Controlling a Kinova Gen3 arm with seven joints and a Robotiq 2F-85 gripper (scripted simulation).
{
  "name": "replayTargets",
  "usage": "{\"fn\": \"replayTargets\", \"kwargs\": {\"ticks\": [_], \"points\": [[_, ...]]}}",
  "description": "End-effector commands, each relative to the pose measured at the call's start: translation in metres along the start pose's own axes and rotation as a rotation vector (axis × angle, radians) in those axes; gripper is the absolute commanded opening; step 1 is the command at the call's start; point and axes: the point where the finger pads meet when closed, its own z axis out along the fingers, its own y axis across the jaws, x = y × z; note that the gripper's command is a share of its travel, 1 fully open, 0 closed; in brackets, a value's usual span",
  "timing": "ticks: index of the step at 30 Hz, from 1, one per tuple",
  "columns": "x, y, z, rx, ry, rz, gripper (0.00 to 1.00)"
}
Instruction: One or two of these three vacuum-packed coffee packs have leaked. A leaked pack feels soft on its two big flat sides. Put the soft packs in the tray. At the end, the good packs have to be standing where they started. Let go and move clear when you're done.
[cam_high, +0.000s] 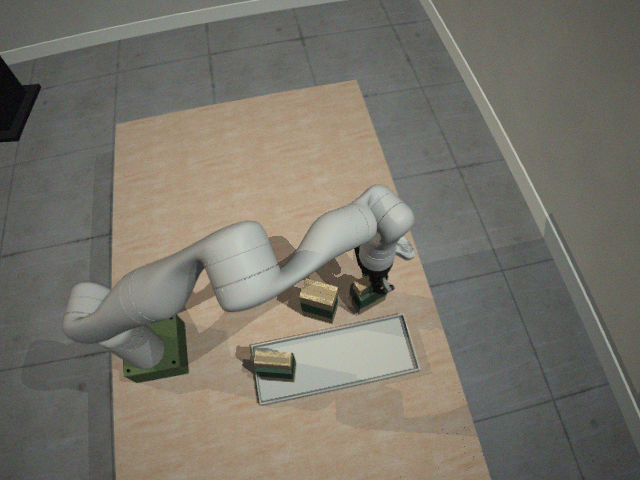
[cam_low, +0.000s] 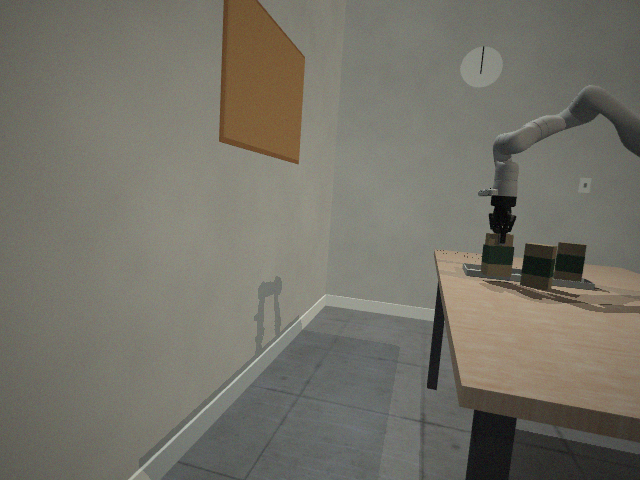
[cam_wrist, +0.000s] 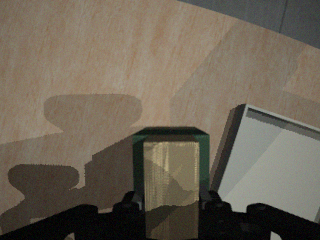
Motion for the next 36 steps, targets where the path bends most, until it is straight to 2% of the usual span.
{"fn": "replayTargets", "kwargs": {"ticks": [1, 11, 28, 32, 36], "points": [[0.003, 0.002, -0.015, -0.006, 0.014, 0.003, 0.26], [0.003, 0.002, -0.031, -0.006, 0.014, 0.003, 0.26], [0.003, 0.003, -0.031, -0.006, 0.014, 0.003, 0.26], [0.000, 0.011, -0.031, -0.006, 0.014, 0.003, 0.26], [-0.006, 0.030, -0.032, -0.006, 0.014, 0.003, 0.26]]}}
